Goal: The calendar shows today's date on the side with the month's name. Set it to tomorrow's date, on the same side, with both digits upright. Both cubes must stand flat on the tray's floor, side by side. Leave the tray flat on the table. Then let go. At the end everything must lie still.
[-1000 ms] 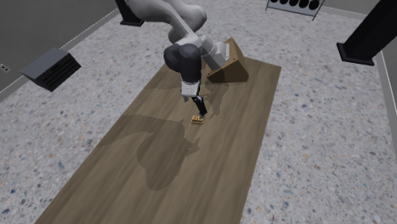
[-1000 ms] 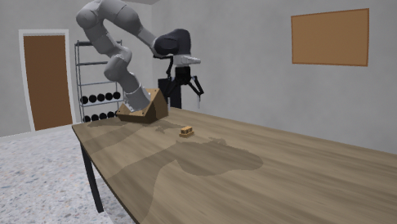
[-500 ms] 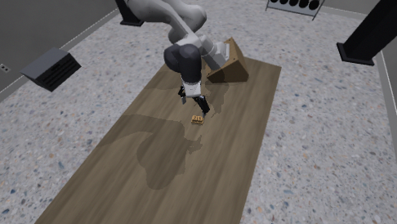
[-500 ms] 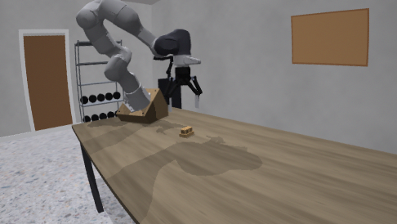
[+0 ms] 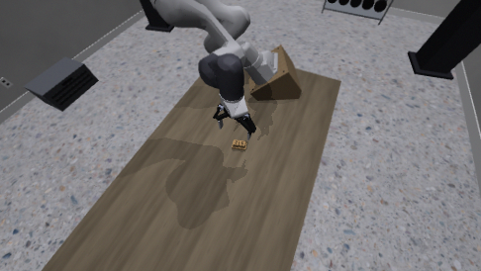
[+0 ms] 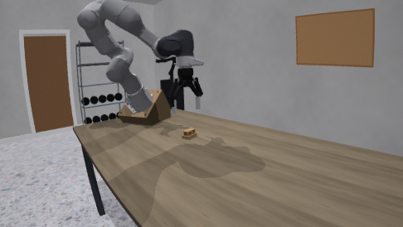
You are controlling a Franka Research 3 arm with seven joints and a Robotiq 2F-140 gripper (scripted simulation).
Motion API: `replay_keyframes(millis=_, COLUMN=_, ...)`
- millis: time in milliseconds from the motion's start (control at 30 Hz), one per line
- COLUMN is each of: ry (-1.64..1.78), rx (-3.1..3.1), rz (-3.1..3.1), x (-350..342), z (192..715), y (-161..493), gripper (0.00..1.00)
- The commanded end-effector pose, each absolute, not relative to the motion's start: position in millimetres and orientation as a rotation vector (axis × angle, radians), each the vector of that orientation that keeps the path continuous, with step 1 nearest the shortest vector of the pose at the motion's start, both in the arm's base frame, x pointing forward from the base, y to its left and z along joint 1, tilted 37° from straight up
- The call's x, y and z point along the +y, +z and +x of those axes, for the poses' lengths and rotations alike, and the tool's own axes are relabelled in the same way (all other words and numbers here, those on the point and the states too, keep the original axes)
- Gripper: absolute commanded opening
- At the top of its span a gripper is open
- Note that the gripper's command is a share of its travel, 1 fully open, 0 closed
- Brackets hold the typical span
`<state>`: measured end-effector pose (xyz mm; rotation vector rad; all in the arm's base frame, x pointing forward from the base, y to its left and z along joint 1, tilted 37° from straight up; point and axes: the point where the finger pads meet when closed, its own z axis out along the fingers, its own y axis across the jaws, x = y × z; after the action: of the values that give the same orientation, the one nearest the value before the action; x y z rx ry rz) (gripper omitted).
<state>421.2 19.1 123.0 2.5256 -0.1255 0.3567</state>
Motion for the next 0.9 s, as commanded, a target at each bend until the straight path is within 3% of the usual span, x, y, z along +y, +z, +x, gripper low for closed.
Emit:
replay_keyframes(millis=0, ry=0.277, rx=0.092, rz=2.522, x=19.1, z=421.0, y=121.4, gripper=1.0)
replay_keyframes(millis=867, ry=0.115, rx=0.584, rz=2.436, x=17.5, z=421.4, y=119.2, gripper=1.0)
